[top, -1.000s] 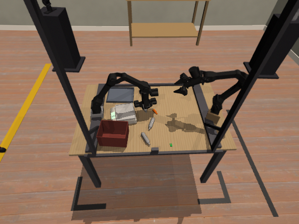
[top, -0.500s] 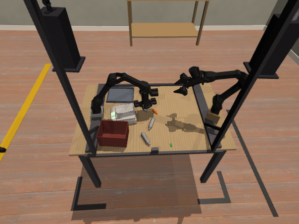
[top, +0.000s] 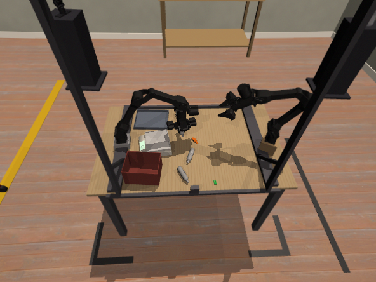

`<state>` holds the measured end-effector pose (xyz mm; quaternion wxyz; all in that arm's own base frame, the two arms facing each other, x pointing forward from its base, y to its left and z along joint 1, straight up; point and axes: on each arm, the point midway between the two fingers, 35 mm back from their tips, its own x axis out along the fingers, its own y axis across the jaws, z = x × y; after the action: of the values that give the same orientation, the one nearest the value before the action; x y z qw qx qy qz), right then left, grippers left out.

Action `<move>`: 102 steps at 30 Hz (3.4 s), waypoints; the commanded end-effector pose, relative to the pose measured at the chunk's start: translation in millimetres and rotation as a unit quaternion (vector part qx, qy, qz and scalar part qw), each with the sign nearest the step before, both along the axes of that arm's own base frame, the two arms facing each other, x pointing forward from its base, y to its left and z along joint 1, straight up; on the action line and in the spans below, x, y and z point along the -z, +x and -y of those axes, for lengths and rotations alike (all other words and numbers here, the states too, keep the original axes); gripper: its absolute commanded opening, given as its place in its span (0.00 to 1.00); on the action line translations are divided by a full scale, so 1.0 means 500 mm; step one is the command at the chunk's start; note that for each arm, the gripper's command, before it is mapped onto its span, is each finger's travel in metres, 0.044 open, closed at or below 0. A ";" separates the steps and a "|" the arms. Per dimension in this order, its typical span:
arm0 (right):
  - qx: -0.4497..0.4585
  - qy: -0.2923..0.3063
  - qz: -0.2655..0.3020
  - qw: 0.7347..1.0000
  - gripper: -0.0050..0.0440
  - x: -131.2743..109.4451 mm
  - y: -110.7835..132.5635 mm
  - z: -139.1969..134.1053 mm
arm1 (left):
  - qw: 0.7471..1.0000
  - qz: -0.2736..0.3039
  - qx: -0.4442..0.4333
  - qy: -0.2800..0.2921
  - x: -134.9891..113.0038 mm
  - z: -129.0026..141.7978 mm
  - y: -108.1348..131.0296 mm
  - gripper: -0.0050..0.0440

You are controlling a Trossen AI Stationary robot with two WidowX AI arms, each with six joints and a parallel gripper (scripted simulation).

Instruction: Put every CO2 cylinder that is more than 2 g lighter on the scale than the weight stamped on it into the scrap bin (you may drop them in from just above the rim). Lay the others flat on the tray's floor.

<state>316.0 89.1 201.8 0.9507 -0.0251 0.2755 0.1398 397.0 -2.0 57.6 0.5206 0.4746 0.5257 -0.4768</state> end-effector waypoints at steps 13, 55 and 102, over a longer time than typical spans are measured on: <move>0.155 0.269 -0.070 0.948 1.00 -0.016 0.061 -0.046 | 1.000 0.016 -0.001 -0.002 -0.134 0.056 -0.172 0.00; 0.475 0.784 -0.285 0.280 1.00 0.056 0.204 -0.197 | 0.997 0.072 0.038 -0.001 -0.172 0.073 -0.321 0.00; 0.504 0.804 -0.309 0.055 1.00 0.090 0.225 -0.233 | 0.969 0.214 0.125 -0.004 -0.179 0.112 -0.074 0.00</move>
<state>427.1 204.5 144.9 0.0622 0.9419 0.2092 -0.2553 347.9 -56.3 135.4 0.5511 0.6201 0.3492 -0.4356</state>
